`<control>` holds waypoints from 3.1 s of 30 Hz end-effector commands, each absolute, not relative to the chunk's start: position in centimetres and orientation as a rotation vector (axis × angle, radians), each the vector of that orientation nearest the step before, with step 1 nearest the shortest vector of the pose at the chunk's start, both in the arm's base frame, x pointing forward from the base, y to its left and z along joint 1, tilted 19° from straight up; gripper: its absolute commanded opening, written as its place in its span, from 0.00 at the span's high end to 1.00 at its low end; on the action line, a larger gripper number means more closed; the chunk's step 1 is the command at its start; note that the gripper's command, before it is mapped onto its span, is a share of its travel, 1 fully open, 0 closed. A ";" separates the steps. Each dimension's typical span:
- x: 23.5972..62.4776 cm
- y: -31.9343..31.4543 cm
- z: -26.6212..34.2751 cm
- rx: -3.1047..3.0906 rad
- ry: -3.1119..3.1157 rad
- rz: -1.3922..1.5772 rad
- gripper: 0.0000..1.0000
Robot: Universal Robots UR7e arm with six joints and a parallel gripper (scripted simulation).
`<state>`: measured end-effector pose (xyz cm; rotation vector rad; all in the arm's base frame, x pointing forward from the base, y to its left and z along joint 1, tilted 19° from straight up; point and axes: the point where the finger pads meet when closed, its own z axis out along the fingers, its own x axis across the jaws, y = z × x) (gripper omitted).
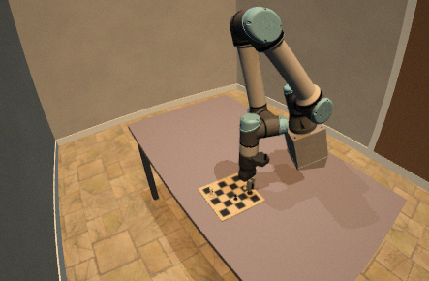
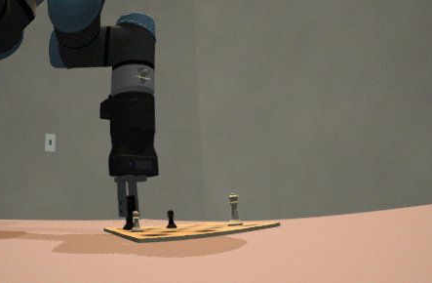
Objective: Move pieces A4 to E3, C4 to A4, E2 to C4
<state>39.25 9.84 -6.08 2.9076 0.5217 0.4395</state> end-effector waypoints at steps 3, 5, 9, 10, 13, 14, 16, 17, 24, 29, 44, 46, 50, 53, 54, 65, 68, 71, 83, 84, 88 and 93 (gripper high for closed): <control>38.9 9.9 -5.4 2.908 0.522 0.439 1.00; 38.9 9.9 -5.3 2.908 0.523 0.439 1.00; 38.7 10.0 -4.8 2.908 0.523 0.439 1.00; 38.6 10.1 -4.6 2.908 0.524 0.439 1.00; 38.4 10.1 -4.0 2.908 0.524 0.439 1.00; 38.3 10.2 -3.7 2.908 0.524 0.439 1.00; 38.1 10.2 -3.2 2.908 0.524 0.439 1.00; 38.1 10.2 -3.0 2.908 0.524 0.439 1.00; 37.9 10.4 -1.5 2.906 0.523 0.445 1.00; 37.5 10.5 0.0 2.905 0.523 0.446 1.00; 36.6 10.8 2.9 2.905 0.522 0.448 1.00; 36.5 10.8 3.1 2.905 0.523 0.448 1.00; 36.4 10.8 3.4 2.905 0.523 0.448 1.00; 36.4 10.8 3.5 2.905 0.522 0.448 1.00; 36.3 10.8 3.5 2.906 0.522 0.447 1.00; 36.2 10.8 3.4 2.907 0.523 0.441 1.00; 37.2 10.2 3.7 2.918 0.484 0.445 1.00; 40.5 7.9 5.0 2.949 0.351 0.456 1.00; 44.3 4.4 6.8 2.979 0.182 0.471 1.00; 44.3 4.4 6.8 2.979 0.182 0.471 1.00; 44.3 4.4 6.8 2.979 0.185 0.471 1.00; 44.2 4.4 6.7 2.979 0.185 0.470 1.00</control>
